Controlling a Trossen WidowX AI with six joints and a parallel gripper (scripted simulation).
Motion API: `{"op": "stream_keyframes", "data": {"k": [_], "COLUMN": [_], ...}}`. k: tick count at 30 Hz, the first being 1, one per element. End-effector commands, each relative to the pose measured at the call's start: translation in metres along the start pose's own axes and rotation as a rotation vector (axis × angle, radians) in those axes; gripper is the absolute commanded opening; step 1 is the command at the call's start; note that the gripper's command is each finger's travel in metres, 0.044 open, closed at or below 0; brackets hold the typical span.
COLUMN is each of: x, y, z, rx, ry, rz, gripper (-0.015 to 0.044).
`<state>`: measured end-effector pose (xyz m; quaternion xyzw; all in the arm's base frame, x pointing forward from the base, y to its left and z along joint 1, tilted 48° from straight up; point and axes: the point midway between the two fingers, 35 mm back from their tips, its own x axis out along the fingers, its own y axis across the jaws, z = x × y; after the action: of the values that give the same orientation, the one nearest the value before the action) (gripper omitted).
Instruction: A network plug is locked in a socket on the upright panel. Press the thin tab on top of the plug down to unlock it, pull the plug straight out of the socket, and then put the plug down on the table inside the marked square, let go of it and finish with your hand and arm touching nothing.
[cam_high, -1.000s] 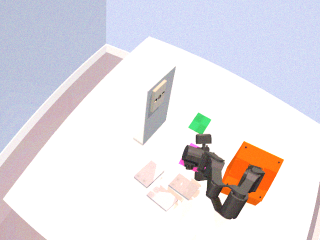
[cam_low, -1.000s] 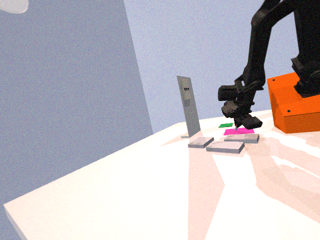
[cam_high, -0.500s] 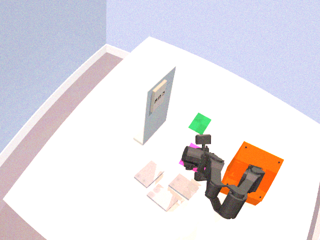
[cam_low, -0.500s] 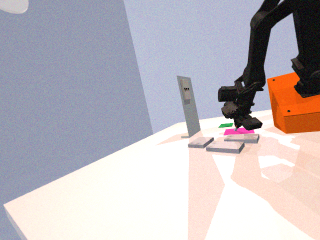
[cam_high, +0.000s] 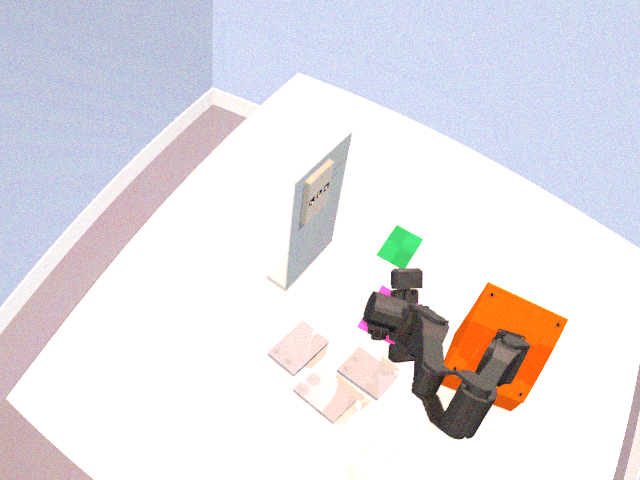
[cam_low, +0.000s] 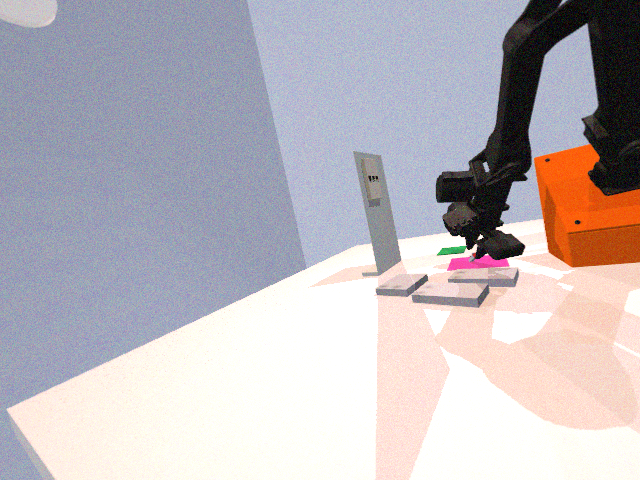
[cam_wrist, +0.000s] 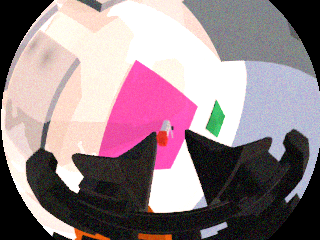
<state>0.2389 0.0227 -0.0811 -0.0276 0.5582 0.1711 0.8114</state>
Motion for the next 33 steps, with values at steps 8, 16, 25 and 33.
{"op": "stream_keyframes", "data": {"k": [8, 16, 25, 33], "x": [-0.008, -0.014, -0.021, -0.027], "y": [0.000, -0.001, -0.001, -0.006], "z": [0.000, 0.000, 0.000, 0.001], "rx": [-0.003, -0.003, -0.003, -0.003], "ry": [0.001, 0.002, 0.002, 0.004], "rz": [0.001, 0.000, -0.001, -0.002], "gripper": [0.0156, 0.0156, 0.0156, 0.0156]}}
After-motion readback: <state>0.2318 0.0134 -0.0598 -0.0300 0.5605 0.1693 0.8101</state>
